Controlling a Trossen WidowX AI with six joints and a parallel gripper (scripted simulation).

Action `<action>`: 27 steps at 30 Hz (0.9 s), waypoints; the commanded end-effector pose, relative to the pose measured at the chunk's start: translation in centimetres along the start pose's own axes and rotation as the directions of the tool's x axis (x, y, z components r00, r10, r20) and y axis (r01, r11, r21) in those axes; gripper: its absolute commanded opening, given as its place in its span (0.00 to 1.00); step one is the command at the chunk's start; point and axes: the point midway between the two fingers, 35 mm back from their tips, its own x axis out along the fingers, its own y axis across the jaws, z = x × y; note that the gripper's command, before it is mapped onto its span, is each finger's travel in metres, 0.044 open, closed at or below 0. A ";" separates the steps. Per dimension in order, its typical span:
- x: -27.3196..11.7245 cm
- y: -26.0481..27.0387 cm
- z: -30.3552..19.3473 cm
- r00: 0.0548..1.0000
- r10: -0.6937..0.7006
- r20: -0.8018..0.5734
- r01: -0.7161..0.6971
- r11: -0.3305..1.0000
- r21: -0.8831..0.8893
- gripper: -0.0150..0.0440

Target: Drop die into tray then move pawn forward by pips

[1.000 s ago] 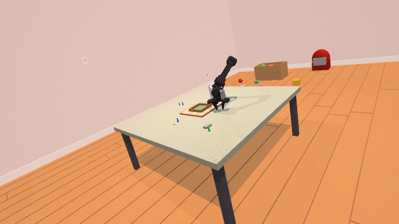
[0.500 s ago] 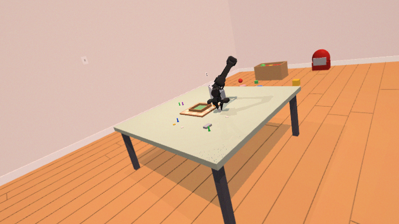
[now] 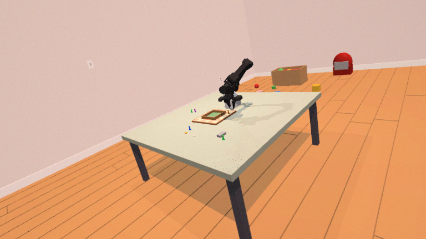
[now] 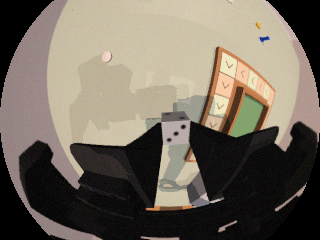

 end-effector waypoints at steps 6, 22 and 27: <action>-4.1 0.5 -0.3 1.000 0.012 0.013 -0.012 1.000 -0.008 0.25; -3.0 -5.2 0.2 1.000 -0.009 0.011 0.003 0.912 0.410 0.25; -2.6 -7.4 0.1 1.000 -0.014 0.009 0.006 0.828 0.560 0.25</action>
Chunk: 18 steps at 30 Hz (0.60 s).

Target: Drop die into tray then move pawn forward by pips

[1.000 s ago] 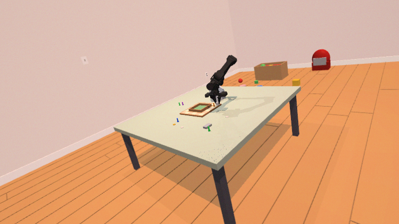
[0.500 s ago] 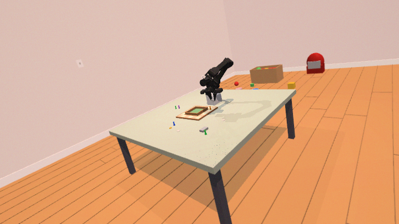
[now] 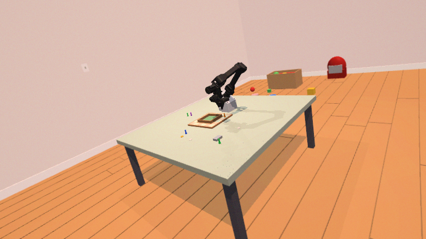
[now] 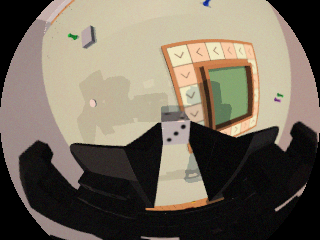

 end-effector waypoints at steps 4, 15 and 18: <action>0.6 -3.5 1.1 1.000 -0.017 -0.001 0.017 0.964 0.265 0.25; 1.4 -8.3 2.0 1.000 -0.025 -0.005 0.023 0.798 0.602 0.25; 1.7 -9.5 2.2 1.000 -0.023 -0.005 0.020 0.732 0.681 0.25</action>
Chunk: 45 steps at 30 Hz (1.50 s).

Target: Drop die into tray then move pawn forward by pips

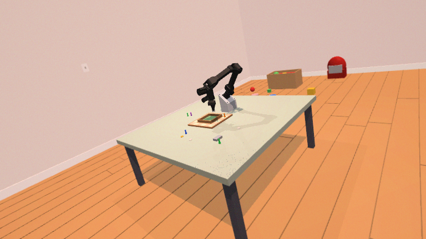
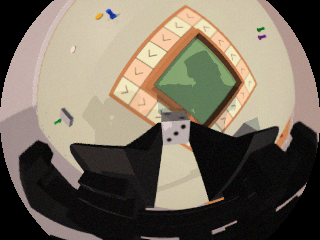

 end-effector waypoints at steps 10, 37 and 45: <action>1.3 -4.7 3.4 1.000 0.005 -0.012 0.001 0.890 0.456 0.25; 3.3 -8.4 4.5 0.958 -0.261 0.119 0.104 0.703 0.704 0.25; 3.5 -8.7 4.5 0.857 -0.425 0.293 0.100 0.693 0.714 0.25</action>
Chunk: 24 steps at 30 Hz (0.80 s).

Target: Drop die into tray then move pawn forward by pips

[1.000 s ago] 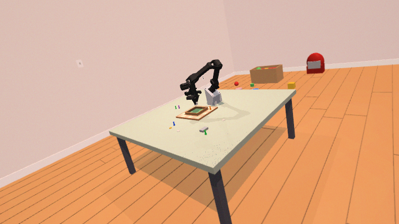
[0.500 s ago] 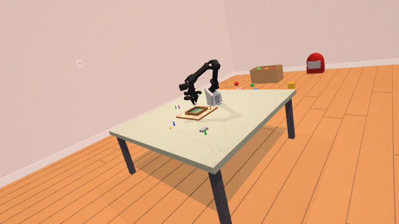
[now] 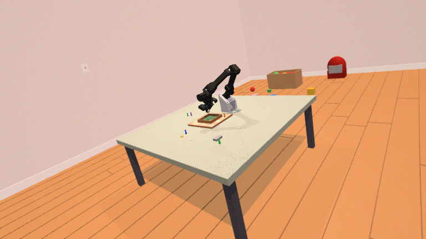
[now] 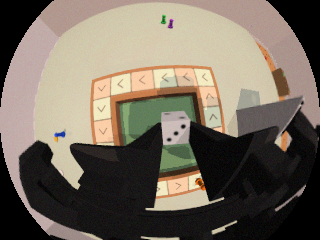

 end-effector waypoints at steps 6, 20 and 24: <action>0.2 -0.2 0.0 0.954 0.049 0.296 -0.057 0.998 0.021 0.25; -4.2 0.5 -1.2 0.916 0.092 0.391 -0.108 0.994 0.020 0.25; -4.0 0.3 -1.2 0.916 0.092 0.391 -0.108 0.994 0.020 0.25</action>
